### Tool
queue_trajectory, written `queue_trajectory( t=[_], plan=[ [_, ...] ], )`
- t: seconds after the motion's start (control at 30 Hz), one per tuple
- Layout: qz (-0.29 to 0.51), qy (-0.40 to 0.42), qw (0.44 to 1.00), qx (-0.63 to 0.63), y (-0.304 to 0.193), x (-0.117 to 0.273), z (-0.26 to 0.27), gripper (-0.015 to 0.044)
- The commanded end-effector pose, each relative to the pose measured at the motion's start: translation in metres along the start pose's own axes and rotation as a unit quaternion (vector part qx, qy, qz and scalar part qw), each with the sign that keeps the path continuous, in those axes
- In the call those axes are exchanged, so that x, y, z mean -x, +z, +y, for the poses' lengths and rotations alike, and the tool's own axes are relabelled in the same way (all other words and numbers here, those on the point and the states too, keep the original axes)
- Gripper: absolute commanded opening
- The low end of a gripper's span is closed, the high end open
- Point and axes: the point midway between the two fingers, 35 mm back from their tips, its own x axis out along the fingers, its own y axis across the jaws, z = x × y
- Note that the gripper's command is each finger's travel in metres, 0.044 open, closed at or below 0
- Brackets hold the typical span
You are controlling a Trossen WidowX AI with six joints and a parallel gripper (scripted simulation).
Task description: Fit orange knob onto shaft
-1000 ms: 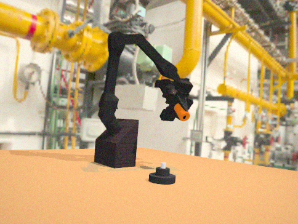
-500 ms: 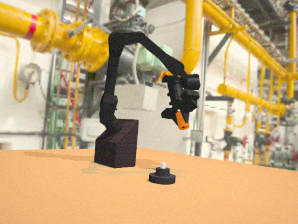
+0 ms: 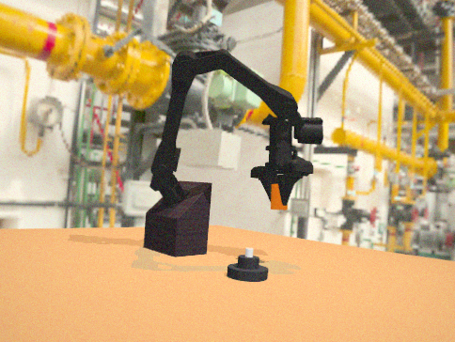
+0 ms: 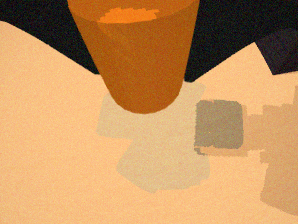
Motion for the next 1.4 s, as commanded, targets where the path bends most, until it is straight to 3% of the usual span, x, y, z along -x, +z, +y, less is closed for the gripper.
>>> queue_trajectory(
  t=[0.0, 0.8, 1.03, 1.33, 1.37],
  plan=[
    [-0.004, 0.035, 0.999, 0.002, 0.002, -0.005, -0.002, 0.0],
    [-0.003, 0.043, 0.999, -0.002, 0.009, -0.131, 0.001, 0.0],
    [-0.002, 0.044, 0.999, -0.002, 0.007, -0.139, 0.004, 0.0],
    [0.0, 0.049, 0.999, -0.003, 0.007, -0.137, 0.005, 0.0236],
    [0.0, 0.049, 0.999, -0.003, 0.007, -0.137, 0.005, 0.024]
  ],
)
